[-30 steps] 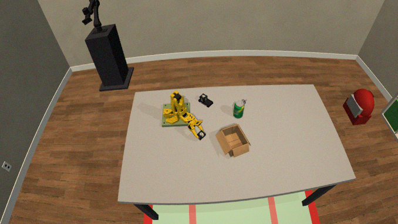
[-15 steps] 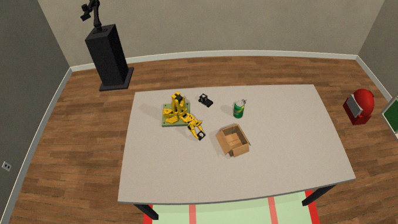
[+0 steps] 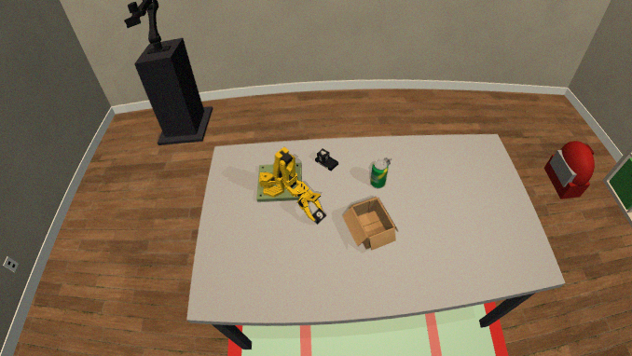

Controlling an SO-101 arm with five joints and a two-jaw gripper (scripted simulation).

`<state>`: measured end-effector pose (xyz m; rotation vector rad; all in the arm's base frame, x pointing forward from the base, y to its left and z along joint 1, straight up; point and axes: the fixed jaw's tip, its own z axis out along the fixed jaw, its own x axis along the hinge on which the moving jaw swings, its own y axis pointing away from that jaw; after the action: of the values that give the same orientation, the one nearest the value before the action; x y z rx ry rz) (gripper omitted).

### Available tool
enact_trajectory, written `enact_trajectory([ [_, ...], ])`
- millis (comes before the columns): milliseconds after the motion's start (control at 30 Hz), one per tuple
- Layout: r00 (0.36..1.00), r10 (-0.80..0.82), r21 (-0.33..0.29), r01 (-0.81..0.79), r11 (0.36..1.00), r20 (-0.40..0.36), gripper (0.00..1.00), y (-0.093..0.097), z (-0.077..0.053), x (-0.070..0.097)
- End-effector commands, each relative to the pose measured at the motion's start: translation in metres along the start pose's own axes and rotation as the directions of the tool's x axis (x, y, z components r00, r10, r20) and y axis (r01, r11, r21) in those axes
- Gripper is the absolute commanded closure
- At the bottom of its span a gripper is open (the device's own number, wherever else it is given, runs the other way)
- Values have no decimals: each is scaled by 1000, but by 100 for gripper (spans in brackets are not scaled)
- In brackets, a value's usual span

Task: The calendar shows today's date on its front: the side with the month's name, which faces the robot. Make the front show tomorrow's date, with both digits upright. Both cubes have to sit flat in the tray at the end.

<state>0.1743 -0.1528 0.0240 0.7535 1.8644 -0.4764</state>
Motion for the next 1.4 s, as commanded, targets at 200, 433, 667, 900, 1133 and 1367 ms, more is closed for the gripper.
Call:
enact_trajectory([
  [200,1000,-4,8,4,1000,16,100,-2,3,2],
  [433,1000,-4,8,4,1000,16,100,-2,4,3],
  [667,1000,-4,8,4,1000,16,100,-2,5,5],
  [900,1000,-4,8,4,1000,16,100,-2,6,8],
  [1133,1000,-4,8,4,1000,16,97,-2,6,8],
  [1367,1000,-4,8,4,1000,16,79,-2,6,8],
])
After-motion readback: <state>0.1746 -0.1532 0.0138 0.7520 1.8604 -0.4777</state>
